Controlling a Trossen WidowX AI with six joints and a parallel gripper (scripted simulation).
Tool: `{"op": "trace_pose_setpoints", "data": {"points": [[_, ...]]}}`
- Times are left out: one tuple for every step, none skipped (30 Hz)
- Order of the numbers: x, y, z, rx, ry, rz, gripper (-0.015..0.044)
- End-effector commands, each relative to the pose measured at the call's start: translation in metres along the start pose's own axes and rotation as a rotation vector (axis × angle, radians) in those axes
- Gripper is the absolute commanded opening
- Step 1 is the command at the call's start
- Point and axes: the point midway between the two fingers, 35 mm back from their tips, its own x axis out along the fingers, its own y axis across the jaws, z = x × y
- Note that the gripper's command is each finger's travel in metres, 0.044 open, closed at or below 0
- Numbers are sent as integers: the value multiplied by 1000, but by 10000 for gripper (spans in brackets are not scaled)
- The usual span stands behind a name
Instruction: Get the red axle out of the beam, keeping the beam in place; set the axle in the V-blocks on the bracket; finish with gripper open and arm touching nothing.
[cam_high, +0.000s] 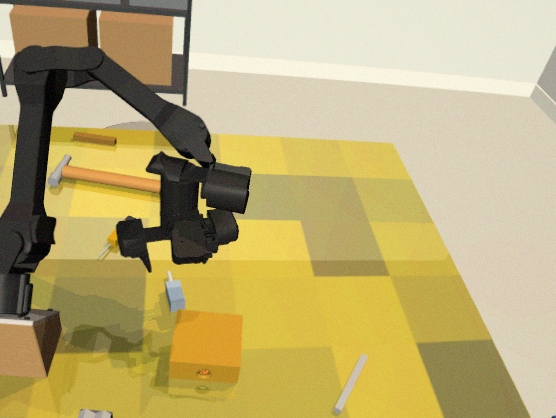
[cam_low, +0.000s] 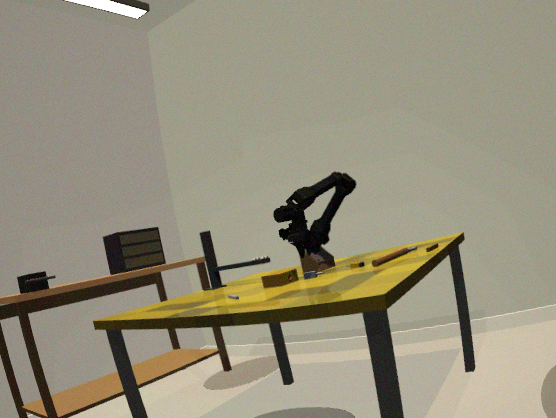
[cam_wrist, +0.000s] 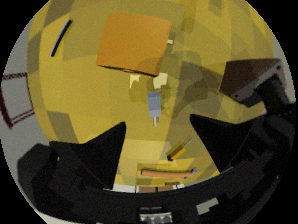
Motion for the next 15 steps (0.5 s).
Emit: {"op": "trace_pose_setpoints", "data": {"points": [[13,0,1,12,6,-4,440],[20,0,1,11,7,-4,440],[27,-1,0,11,7,-3,440],[33,-1,0,11,8,-3,440],[35,-1,0,11,9,-3,440],[35,-1,0,11,9,-3,440],[35,-1,0,11,9,-3,440],[36,-1,0,11,9,-3,440],[38,-1,0,11,9,-3,440],[41,-1,0,11,9,-3,440],[45,-1,0,11,9,-3,440],[48,-1,0,11,9,-3,440],[50,-1,-1,11,9,-3,440],[50,-1,-1,11,9,-3,440],[50,-1,-1,11,9,-3,440]]}}
